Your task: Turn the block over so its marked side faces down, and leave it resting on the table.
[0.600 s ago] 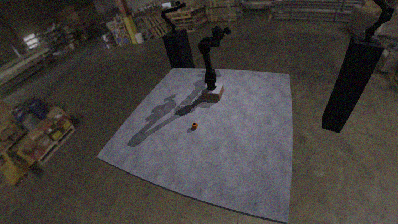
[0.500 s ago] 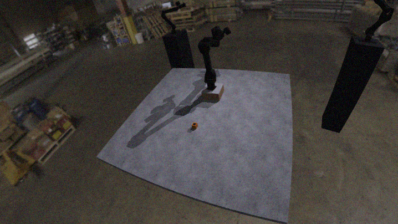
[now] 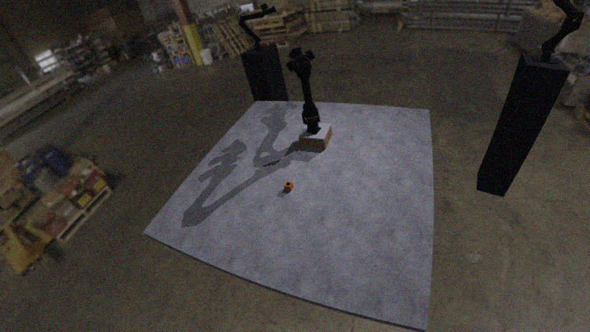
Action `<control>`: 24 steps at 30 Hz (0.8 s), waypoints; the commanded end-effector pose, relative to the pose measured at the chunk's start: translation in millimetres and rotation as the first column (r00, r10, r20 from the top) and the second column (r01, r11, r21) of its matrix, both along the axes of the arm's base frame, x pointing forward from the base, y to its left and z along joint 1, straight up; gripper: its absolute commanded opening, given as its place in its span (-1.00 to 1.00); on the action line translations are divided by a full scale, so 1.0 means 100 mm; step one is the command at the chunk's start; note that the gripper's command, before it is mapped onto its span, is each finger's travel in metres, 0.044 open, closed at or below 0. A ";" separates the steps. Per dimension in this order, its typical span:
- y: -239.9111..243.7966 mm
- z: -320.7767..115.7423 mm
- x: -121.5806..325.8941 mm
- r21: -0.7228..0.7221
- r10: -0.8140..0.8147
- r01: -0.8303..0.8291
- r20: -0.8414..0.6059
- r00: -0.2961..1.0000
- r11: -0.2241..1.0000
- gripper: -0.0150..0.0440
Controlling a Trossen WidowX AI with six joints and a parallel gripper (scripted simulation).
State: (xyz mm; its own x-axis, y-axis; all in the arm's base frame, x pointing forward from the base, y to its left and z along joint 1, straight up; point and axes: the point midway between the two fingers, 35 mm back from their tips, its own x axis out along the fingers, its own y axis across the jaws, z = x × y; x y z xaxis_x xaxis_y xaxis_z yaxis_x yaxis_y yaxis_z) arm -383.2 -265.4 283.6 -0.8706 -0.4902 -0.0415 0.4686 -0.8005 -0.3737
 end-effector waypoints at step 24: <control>-2.03 -0.83 3.62 0.146 0.678 -0.779 0.412 0.608 0.610 1.00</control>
